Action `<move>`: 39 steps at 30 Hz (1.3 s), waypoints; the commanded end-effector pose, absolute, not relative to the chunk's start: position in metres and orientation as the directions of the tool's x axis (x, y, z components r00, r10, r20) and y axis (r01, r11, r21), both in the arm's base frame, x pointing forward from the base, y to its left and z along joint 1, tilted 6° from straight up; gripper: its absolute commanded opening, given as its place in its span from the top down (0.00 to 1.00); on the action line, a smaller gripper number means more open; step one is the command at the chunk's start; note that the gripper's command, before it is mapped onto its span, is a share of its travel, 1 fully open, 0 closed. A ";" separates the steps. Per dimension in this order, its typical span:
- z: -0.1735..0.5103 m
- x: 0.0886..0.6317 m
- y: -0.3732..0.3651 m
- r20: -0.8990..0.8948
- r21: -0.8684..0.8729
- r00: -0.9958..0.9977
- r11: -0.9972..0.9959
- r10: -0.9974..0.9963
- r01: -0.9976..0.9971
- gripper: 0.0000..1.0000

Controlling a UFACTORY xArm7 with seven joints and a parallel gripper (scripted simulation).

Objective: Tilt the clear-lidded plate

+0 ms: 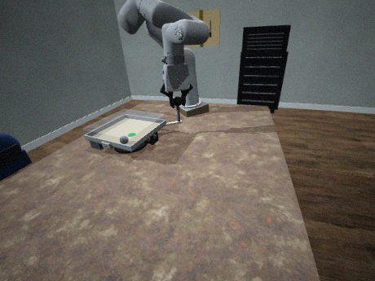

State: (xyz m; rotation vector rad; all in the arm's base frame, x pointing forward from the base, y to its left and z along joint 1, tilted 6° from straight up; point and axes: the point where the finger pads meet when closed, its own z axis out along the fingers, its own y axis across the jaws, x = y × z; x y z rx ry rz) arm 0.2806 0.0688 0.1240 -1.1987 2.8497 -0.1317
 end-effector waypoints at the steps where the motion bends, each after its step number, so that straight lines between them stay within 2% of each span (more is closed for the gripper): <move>1: 0.126 0.280 0.067 -0.011 -0.096 -0.699 0.697 -0.715 -0.711 1.00; 39: 0.127 0.279 0.066 -0.011 -0.096 -0.699 0.697 -0.715 -0.711 1.00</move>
